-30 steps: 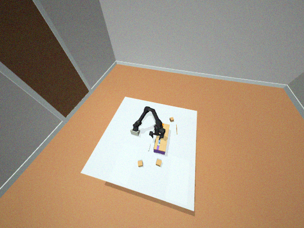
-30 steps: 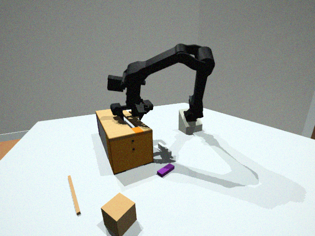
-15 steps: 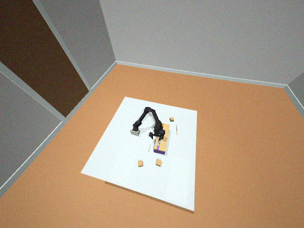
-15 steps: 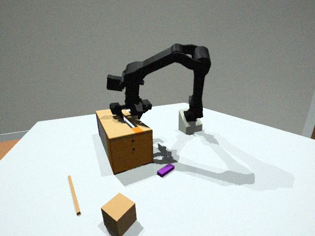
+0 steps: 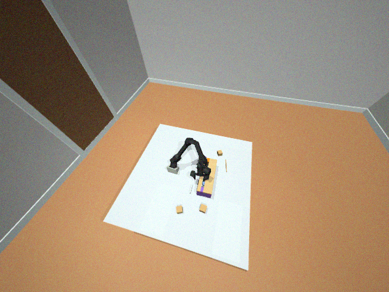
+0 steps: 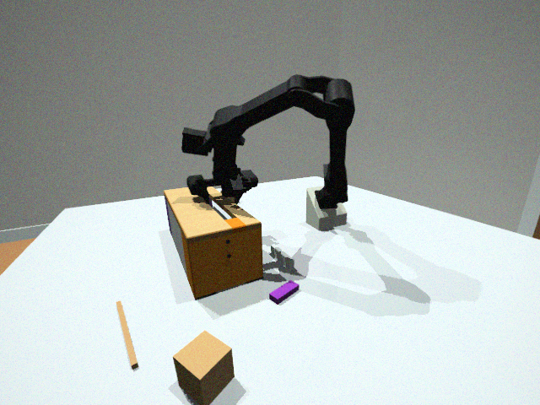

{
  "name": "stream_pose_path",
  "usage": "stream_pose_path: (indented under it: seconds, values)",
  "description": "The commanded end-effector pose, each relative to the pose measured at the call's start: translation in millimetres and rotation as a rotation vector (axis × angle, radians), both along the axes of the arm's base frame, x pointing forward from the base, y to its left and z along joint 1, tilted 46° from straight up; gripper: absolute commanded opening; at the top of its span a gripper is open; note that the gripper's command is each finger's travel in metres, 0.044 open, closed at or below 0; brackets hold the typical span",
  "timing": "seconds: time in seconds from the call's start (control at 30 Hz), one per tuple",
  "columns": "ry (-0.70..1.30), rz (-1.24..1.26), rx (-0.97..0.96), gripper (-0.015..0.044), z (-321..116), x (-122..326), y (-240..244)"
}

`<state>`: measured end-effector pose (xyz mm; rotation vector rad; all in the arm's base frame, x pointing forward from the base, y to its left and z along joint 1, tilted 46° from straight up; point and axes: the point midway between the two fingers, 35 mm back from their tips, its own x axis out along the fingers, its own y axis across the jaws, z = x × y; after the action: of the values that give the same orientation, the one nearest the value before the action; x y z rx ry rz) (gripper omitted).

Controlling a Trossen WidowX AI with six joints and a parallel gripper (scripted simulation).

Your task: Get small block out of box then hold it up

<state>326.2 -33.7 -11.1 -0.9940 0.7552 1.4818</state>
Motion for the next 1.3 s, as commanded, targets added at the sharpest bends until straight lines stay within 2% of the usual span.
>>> stream_pose_path:
  seconds: [0.0,1.27]
  values:
    - [0.003,0.005,-0.003,0.04,-5,0,-3]
    - [0.002,0.005,-0.005,0.04,-31,6,-29]
